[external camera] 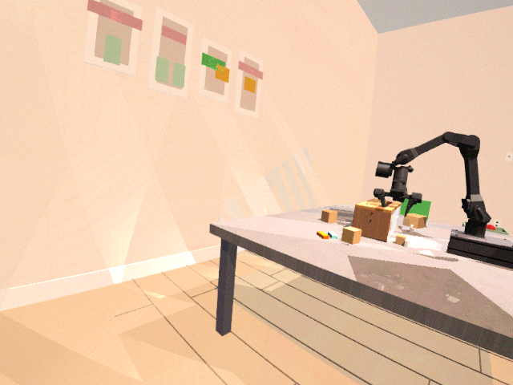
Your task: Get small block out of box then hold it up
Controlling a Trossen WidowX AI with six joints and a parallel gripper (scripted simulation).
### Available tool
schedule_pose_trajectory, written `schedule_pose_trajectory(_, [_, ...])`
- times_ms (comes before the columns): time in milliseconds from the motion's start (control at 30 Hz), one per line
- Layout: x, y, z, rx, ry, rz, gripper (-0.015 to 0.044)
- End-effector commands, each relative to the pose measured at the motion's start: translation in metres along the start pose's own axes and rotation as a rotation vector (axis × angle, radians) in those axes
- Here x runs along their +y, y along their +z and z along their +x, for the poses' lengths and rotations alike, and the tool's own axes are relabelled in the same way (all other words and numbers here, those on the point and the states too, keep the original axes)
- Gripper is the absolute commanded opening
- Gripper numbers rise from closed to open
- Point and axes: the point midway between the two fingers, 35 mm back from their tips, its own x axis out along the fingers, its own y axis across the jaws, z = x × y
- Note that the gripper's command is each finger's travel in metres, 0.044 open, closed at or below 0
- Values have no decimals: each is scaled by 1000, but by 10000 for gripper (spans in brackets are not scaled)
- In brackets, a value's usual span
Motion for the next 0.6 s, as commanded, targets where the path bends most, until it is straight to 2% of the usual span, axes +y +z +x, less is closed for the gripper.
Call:
schedule_pose_trajectory(0, [1,-12,-35,3,17,-5,400])
schedule_pose_trajectory(200, [3,-14,-41,7,31,-12,400])
schedule_pose_trajectory(267, [-1,-26,-40,27,42,-55,348])
schedule_pose_trajectory(367, [-7,-40,-38,22,62,-285,285])
schedule_pose_trajectory(567, [-12,-43,-35,-53,70,-772,285])
